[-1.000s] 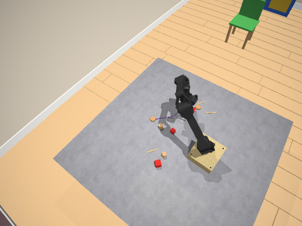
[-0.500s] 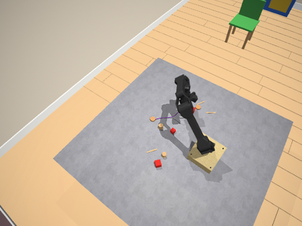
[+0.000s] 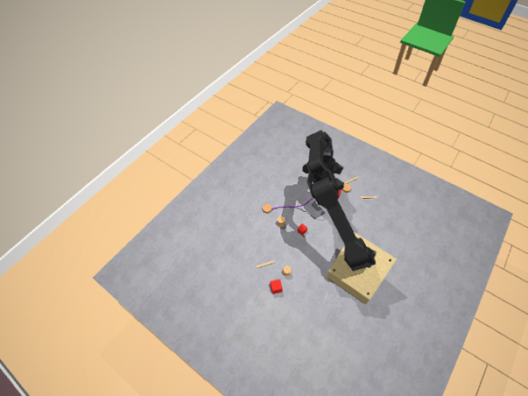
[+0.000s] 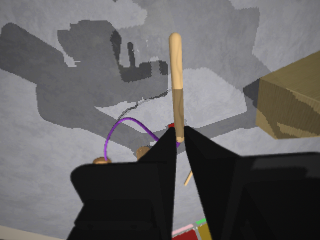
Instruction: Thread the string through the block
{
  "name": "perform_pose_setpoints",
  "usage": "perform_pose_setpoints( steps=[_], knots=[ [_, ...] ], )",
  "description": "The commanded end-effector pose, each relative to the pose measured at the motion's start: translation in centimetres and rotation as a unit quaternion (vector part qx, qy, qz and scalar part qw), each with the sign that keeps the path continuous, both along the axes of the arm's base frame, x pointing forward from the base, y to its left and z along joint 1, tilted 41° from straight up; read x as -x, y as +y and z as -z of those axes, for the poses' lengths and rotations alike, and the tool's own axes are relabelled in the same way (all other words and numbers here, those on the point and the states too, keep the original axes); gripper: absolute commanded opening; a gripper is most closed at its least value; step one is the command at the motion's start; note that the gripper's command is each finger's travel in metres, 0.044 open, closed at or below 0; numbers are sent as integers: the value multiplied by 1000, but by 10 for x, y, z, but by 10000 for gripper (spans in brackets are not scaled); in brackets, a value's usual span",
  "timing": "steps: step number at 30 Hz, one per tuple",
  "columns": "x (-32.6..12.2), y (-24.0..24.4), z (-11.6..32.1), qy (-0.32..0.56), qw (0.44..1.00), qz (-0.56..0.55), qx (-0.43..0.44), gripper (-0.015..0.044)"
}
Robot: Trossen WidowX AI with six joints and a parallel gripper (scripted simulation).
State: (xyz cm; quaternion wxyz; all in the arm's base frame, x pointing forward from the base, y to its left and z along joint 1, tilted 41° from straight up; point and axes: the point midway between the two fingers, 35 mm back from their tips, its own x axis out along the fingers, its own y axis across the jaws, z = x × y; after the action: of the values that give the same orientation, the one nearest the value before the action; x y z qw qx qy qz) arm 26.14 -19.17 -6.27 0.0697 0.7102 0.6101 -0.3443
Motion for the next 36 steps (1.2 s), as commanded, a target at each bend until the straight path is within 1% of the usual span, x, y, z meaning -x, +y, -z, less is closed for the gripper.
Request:
perform_pose_setpoints(
  steps=[1,9,18,27,36],
  knots=[
    [-1,-2,0,-60,998,-37,2,0],
    [-1,-2,0,-174,978,-113,5,0],
    [-1,-2,1,-298,934,-196,9,0],
    [-1,-3,1,-414,868,-275,13,0],
    [-1,-3,1,-521,780,-346,18,0]
  ],
)
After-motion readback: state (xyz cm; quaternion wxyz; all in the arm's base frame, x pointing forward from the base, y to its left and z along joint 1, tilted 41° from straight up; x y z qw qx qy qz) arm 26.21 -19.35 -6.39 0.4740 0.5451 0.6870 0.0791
